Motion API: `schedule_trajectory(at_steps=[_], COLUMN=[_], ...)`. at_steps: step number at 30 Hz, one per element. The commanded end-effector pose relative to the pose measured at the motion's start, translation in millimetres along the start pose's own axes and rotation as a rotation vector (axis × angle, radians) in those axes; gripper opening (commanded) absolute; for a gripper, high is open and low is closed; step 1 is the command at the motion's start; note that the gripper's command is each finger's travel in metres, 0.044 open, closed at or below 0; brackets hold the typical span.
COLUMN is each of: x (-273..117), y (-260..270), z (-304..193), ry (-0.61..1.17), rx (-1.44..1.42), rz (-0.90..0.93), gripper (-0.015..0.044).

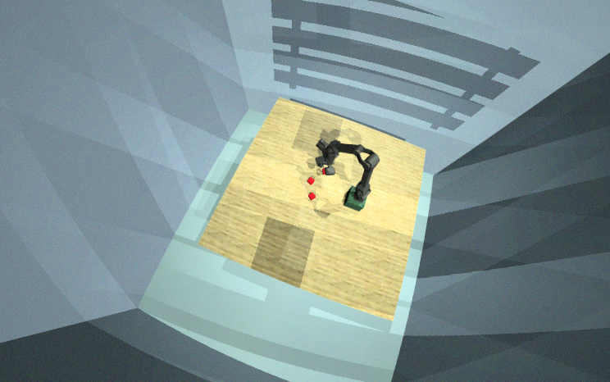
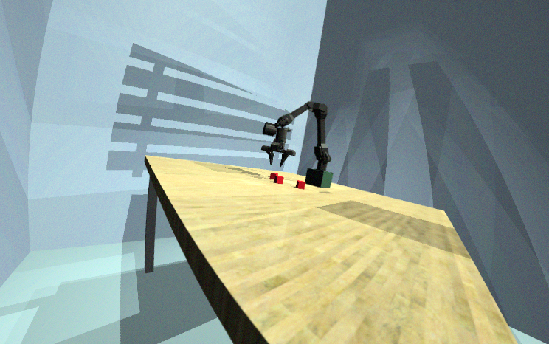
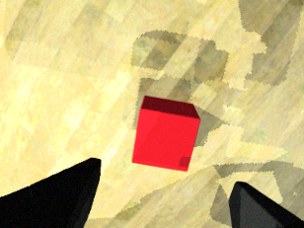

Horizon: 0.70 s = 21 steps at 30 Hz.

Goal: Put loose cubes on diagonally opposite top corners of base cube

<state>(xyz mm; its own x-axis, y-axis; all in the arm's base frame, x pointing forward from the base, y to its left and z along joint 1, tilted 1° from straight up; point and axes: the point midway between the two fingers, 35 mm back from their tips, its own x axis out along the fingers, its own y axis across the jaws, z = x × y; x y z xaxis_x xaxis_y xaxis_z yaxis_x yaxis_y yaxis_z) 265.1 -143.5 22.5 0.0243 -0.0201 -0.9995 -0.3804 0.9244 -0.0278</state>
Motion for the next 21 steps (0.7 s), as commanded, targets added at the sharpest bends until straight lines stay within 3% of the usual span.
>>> schedule_trajectory(at_steps=[1, 21], x=[12.2, 37.9], y=[1.2, 1.0], z=[-2.2, -2.2], ry=[0.007, 0.007], rx=[-0.005, -0.005], rz=[0.001, 0.001], gripper=[0.0265, 0.0265])
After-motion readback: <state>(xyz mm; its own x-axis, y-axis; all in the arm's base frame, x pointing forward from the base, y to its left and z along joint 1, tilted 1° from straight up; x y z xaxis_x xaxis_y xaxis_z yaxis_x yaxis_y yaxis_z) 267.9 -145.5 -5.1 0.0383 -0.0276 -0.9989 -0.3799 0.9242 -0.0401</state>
